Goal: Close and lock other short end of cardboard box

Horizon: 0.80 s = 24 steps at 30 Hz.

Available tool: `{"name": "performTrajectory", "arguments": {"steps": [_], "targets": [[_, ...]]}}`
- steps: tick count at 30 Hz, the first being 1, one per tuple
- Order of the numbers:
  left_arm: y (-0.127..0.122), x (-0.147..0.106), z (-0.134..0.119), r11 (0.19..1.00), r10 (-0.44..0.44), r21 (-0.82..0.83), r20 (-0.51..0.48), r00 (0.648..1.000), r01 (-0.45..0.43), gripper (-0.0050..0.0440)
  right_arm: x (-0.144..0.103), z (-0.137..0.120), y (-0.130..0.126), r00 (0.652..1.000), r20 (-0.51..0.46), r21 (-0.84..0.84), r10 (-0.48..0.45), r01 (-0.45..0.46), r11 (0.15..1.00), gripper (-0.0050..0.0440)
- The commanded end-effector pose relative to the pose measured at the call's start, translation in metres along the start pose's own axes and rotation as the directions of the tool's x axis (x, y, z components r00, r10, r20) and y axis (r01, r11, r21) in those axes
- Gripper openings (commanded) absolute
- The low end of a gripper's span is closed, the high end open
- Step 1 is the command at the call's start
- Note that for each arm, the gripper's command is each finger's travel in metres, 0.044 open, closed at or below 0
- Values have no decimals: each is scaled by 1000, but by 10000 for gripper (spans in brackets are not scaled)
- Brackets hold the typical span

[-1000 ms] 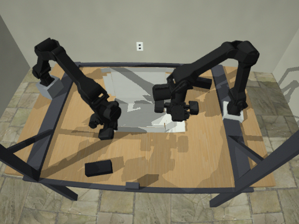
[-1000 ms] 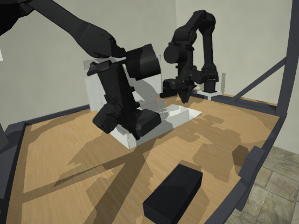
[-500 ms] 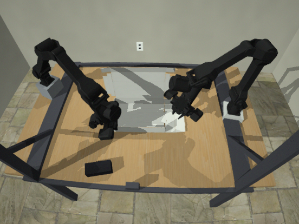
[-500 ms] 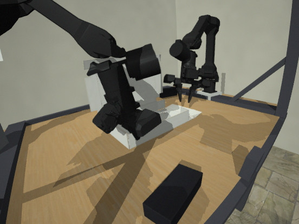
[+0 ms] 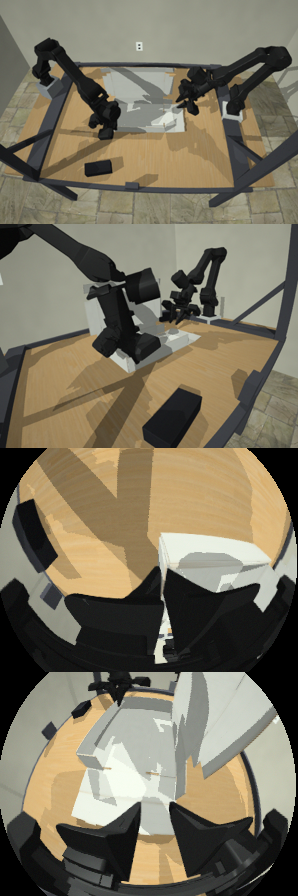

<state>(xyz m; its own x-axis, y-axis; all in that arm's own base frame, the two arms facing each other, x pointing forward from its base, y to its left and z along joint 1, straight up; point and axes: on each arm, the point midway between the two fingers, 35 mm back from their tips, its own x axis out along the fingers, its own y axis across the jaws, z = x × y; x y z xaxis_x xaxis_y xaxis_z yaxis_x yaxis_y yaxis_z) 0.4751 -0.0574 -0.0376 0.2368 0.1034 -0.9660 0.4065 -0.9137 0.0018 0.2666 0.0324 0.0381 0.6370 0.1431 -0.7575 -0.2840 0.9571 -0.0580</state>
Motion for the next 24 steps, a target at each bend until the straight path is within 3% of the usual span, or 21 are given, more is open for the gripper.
{"name": "performTrajectory", "arguments": {"steps": [1, 24], "targets": [[4, -13, -10, 1000, 22, 0, -32, 999, -22, 6, -5, -8, -23, 994, 78, 136, -79, 68, 988, 151], [4, -13, -10, 1000, 22, 0, -32, 999, -22, 6, 10, -27, -28, 990, 95, 183, -105, 86, 979, 151]]}}
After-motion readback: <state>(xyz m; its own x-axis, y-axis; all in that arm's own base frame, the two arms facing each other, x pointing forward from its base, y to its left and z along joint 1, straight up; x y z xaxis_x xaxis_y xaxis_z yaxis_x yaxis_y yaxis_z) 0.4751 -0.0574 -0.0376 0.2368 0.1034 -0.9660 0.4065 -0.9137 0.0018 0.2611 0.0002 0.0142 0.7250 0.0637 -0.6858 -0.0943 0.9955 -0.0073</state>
